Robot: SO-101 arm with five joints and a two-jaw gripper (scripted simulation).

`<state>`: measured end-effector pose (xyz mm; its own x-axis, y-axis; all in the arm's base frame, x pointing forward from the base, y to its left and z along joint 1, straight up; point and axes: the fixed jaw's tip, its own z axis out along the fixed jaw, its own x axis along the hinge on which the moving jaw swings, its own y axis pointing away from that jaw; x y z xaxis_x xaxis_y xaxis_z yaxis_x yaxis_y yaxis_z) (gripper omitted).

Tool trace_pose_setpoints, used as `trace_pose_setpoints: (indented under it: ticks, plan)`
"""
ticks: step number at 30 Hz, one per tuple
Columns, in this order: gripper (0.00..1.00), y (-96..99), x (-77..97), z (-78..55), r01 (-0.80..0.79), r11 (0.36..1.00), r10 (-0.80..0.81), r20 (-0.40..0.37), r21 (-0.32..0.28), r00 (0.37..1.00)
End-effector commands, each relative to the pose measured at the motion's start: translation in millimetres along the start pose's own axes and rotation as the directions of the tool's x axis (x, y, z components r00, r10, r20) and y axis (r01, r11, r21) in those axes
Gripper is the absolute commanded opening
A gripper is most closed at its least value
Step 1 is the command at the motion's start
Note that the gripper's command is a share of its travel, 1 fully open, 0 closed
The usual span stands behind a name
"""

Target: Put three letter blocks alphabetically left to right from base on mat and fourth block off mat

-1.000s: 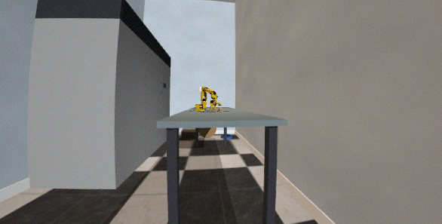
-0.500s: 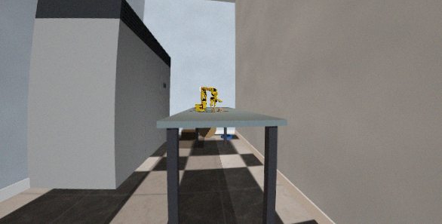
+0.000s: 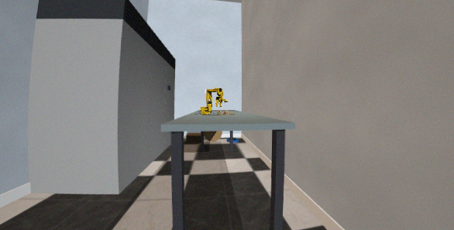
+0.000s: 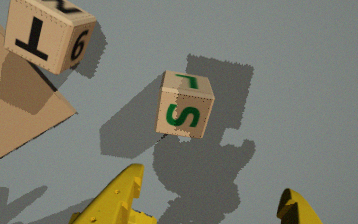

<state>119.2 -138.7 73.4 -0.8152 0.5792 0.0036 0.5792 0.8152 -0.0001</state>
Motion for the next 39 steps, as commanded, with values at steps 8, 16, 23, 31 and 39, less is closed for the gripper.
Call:
trace_pose_setpoints:
  ticks: [8, 16, 23, 31, 39]
  plan:
    - [0.36, -3.6, -9.0, -19.2, -0.014, 0.999, 0.010, 0.111, 0.030, 0.994]
    - [0.36, -3.6, -9.0, -19.2, -0.014, 0.999, 0.010, 0.111, 0.030, 0.994]
    - [0.36, -4.0, -10.2, -29.1, -0.016, 0.999, 0.008, 0.169, 0.047, 0.986]
    - [0.35, -4.1, -10.3, -60.1, -0.029, 0.995, -0.006, 0.344, 0.096, 0.939]
    - [0.35, -2.5, -4.8, -90.5, -0.051, 0.988, -0.029, 0.507, 0.143, 0.862]
